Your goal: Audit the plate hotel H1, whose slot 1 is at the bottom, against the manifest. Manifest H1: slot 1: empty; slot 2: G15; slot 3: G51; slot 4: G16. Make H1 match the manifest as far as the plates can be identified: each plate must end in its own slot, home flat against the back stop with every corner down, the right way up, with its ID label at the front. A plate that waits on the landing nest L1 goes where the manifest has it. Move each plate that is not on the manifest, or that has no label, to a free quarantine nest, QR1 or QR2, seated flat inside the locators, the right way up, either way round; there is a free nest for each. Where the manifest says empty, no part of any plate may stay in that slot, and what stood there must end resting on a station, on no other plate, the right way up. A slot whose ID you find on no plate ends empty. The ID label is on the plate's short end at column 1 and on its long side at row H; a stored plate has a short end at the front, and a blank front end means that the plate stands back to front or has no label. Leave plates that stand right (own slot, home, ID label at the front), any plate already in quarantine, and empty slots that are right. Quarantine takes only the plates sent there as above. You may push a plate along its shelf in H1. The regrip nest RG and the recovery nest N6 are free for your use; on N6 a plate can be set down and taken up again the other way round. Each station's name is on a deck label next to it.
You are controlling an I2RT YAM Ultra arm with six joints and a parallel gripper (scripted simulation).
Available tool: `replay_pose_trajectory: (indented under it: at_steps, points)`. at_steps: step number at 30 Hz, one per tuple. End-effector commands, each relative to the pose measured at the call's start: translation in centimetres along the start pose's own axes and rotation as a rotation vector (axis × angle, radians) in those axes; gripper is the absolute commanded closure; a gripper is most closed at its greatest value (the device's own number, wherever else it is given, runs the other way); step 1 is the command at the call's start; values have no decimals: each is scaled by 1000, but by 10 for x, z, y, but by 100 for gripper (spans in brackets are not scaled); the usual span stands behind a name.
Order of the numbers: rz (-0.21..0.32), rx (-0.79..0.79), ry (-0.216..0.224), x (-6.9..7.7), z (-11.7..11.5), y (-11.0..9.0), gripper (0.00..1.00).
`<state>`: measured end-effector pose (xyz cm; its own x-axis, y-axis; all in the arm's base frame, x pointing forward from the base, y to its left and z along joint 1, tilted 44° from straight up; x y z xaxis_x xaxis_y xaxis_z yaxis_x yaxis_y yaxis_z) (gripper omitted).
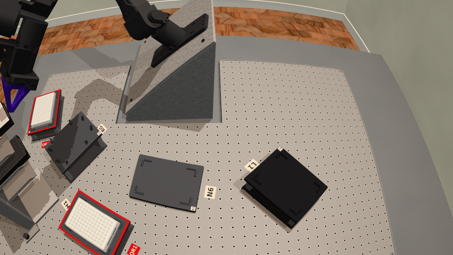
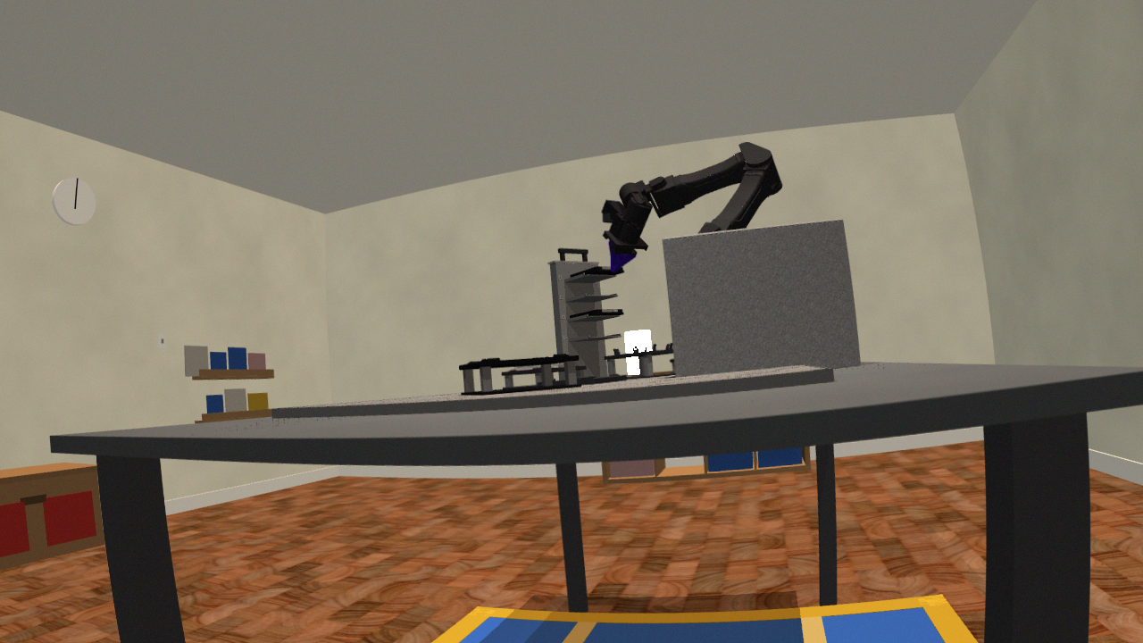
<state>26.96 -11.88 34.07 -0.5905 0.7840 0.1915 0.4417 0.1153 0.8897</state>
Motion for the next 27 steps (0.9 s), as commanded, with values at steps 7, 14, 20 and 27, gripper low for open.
replay_pose_trajectory:
  at_steps: [7, 14, 20, 27]
  points:
    - [-13, -7, 8, -1, 0, 7, 100]
    - [-14, -7, 8, -4, 0, 10, 100]
    - [-14, -7, 8, -7, 1, 13, 100]
    - [-14, -7, 8, -9, 1, 16, 100]
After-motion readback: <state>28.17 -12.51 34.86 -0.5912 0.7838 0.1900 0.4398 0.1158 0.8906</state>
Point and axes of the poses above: the point where the finger pads meet when closed, its own x axis back along the fingers, its own z axis across the jaws, y = z × x, the point moved 6 cm from there along x, back along the fingers, and after that the axes turned 7 degrees about -x, right-handed, at the moved point
